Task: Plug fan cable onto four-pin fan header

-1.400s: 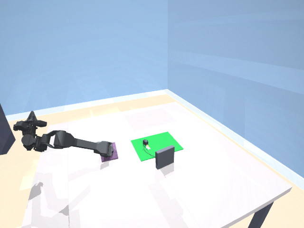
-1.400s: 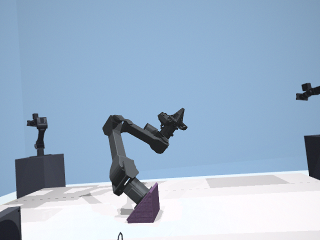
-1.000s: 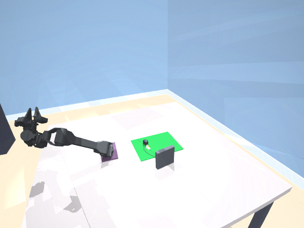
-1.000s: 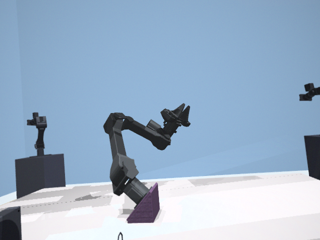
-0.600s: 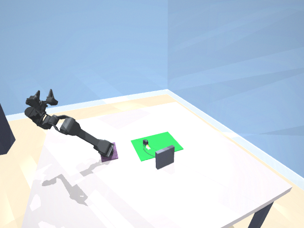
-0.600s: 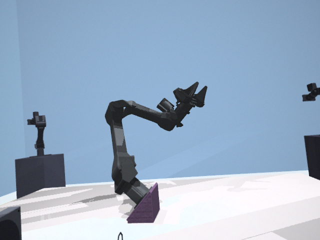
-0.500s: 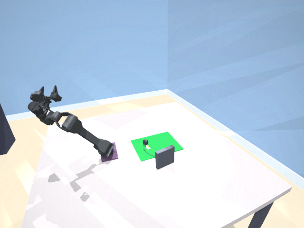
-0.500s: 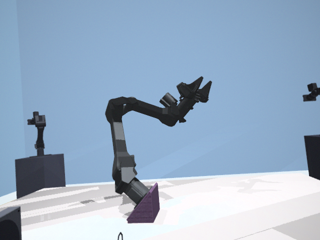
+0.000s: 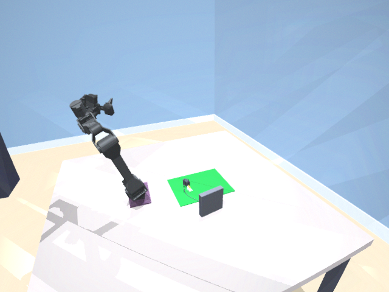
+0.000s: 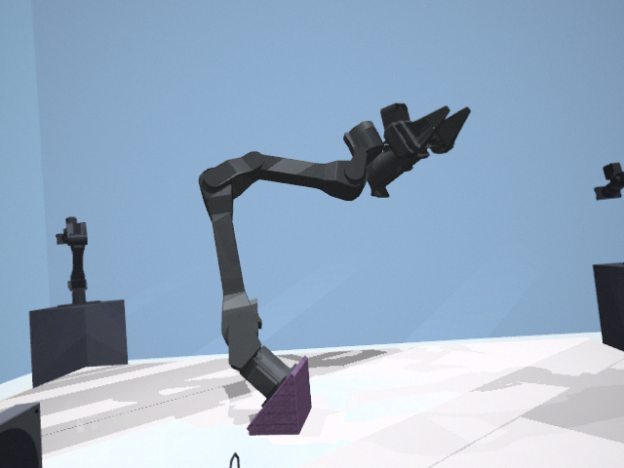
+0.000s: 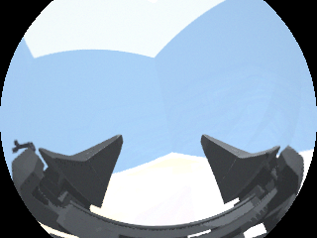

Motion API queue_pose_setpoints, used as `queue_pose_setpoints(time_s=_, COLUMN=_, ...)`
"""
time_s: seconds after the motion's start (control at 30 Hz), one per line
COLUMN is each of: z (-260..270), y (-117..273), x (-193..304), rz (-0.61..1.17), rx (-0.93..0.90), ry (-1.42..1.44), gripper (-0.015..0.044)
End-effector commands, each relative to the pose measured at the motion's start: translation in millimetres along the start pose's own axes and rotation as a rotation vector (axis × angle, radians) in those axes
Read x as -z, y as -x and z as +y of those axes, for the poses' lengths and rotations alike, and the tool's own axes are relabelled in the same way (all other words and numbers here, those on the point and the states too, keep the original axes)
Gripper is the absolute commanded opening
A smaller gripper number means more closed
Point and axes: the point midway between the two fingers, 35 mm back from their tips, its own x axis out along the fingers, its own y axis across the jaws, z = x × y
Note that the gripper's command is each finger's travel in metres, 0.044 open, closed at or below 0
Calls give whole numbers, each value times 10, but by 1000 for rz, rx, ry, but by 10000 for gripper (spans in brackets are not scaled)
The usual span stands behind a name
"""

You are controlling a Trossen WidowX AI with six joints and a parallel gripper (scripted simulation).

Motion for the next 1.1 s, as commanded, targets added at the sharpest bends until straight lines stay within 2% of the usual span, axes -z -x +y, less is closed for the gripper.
queue_pose_setpoints(time_s=0.0, z=-558, y=-448, x=141, rz=117, rx=101, ry=-93, gripper=440)
queue_pose_setpoints(time_s=0.27, z=-1716, y=-926, x=557, rz=336, rx=331, ry=-285, gripper=440)
queue_pose_setpoints(time_s=0.53, z=-2939, y=-947, x=1035, rz=548, rx=626, ry=-544, gripper=440)
queue_pose_setpoints(time_s=0.8, z=-4034, y=-499, x=1488, rz=719, rx=989, ry=-848, gripper=440)
queue_pose_setpoints(time_s=1.07, z=-4864, y=387, x=1838, rz=858, rx=1447, ry=-1187, gripper=440)
